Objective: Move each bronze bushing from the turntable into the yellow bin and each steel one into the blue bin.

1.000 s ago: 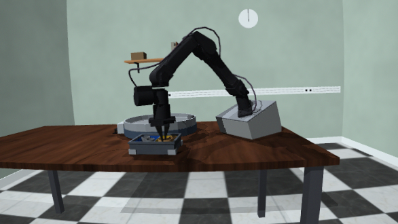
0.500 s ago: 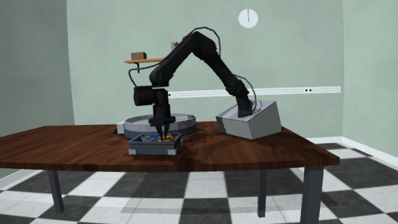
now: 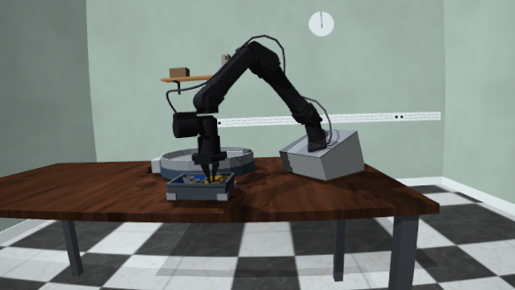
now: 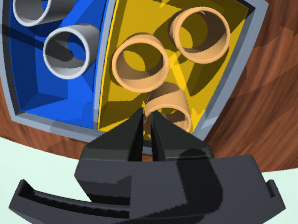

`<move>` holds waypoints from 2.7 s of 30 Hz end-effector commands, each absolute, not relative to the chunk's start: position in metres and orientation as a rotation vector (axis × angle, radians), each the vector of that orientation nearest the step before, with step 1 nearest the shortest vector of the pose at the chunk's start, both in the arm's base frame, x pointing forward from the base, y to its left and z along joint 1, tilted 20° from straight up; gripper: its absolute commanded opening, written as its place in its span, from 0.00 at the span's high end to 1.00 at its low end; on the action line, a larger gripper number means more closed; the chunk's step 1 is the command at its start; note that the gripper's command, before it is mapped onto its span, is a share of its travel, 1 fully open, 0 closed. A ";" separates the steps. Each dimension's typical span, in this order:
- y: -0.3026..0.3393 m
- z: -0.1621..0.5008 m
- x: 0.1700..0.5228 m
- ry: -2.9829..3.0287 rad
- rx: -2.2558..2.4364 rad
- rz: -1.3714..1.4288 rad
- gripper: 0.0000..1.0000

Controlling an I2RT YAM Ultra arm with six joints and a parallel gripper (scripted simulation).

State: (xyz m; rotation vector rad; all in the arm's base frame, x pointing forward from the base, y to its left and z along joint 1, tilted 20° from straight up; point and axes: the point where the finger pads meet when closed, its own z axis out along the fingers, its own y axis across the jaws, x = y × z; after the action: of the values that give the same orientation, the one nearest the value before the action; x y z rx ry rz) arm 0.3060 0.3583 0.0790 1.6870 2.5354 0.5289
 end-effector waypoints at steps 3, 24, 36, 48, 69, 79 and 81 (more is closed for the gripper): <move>0.358 0.083 0.303 2.535 1.678 0.538 1.00; 0.362 0.084 0.305 2.532 1.675 0.555 1.00; 0.362 0.084 0.305 2.532 1.675 0.555 1.00; 0.362 0.084 0.305 2.532 1.675 0.555 1.00; 0.362 0.088 0.306 2.524 1.678 0.569 1.00; 0.362 0.088 0.306 2.524 1.678 0.569 1.00; 0.362 0.088 0.306 2.524 1.678 0.569 1.00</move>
State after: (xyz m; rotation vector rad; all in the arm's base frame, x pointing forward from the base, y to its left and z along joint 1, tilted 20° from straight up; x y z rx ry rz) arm 0.3053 0.3587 0.0740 1.6859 2.5385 0.5223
